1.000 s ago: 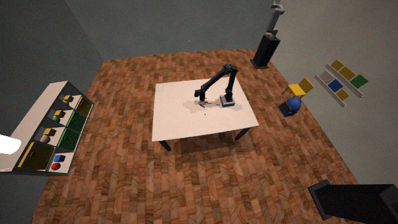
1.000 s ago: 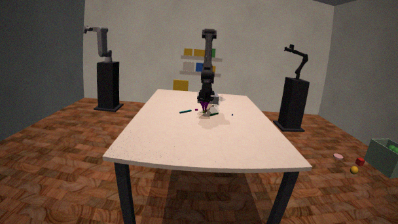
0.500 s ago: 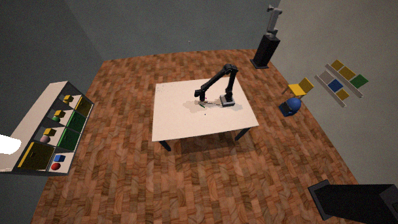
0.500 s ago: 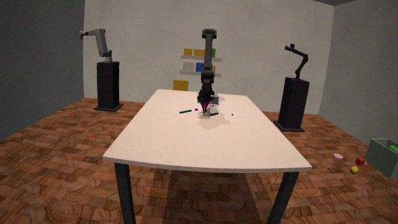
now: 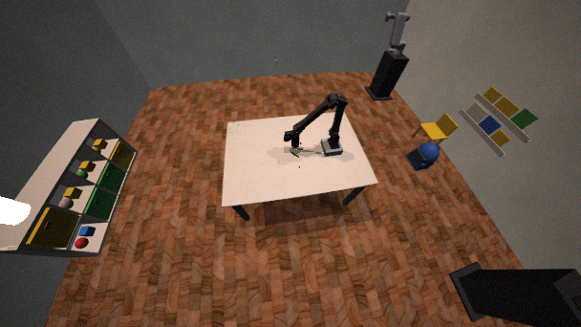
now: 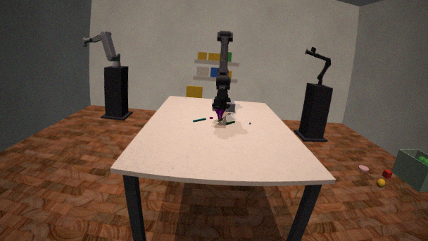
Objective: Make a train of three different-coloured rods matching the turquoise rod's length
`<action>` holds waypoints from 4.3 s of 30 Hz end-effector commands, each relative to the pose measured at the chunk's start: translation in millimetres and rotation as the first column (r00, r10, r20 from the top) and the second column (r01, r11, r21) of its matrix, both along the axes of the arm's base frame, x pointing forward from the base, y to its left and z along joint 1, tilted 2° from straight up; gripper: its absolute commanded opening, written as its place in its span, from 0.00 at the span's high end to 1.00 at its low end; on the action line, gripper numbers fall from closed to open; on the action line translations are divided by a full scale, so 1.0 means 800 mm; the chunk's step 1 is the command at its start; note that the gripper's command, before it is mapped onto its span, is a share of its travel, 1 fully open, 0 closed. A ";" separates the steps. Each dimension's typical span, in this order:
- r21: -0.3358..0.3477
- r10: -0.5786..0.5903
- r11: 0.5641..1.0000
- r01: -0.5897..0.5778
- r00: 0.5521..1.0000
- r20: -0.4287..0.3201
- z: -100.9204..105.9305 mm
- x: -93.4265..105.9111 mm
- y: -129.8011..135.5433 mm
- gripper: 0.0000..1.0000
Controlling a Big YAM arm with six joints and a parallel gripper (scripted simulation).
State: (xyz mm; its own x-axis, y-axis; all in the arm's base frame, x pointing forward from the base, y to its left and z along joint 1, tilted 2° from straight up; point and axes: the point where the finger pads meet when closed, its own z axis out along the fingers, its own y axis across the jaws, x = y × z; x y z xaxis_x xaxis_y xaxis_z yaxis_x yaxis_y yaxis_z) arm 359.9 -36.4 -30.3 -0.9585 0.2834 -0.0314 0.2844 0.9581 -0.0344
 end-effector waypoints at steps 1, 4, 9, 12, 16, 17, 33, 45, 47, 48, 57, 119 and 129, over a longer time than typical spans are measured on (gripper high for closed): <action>-0.001 -0.002 1.000 0.002 1.000 -0.004 -0.005 0.002 -0.006 0.96; -0.001 -0.002 1.000 0.002 1.000 -0.004 -0.005 0.002 -0.006 0.96; -0.001 -0.002 1.000 0.002 1.000 -0.004 -0.005 0.002 -0.006 0.96; -0.001 -0.002 1.000 0.002 1.000 -0.004 -0.004 0.003 -0.006 0.96; -0.001 -0.001 1.000 0.001 1.000 -0.001 -0.003 0.005 -0.007 0.96; -0.001 -0.001 1.000 0.001 1.000 -0.001 -0.003 0.005 -0.007 0.96; -0.001 -0.001 1.000 0.001 1.000 0.002 -0.002 0.007 -0.007 0.96; -0.001 -0.001 1.000 0.001 1.000 0.002 -0.002 0.007 -0.007 0.96; -0.001 -0.001 1.000 0.001 1.000 0.002 -0.002 0.007 -0.007 0.96; -0.001 -0.001 1.000 0.001 1.000 0.002 -0.002 0.007 -0.007 0.96; -0.001 -0.001 1.000 0.001 1.000 0.002 -0.002 0.007 -0.007 0.96; -0.001 -0.001 1.000 0.001 1.000 -0.006 -0.020 0.001 -0.007 0.96; -0.001 -0.001 1.000 0.001 1.000 -0.006 -0.020 0.001 -0.007 0.96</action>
State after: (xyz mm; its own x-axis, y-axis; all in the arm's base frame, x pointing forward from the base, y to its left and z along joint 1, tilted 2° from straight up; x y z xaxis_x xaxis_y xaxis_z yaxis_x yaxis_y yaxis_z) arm 361.1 -37.5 -40.2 -0.9587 0.2823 -0.0341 0.2834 0.9584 -0.0339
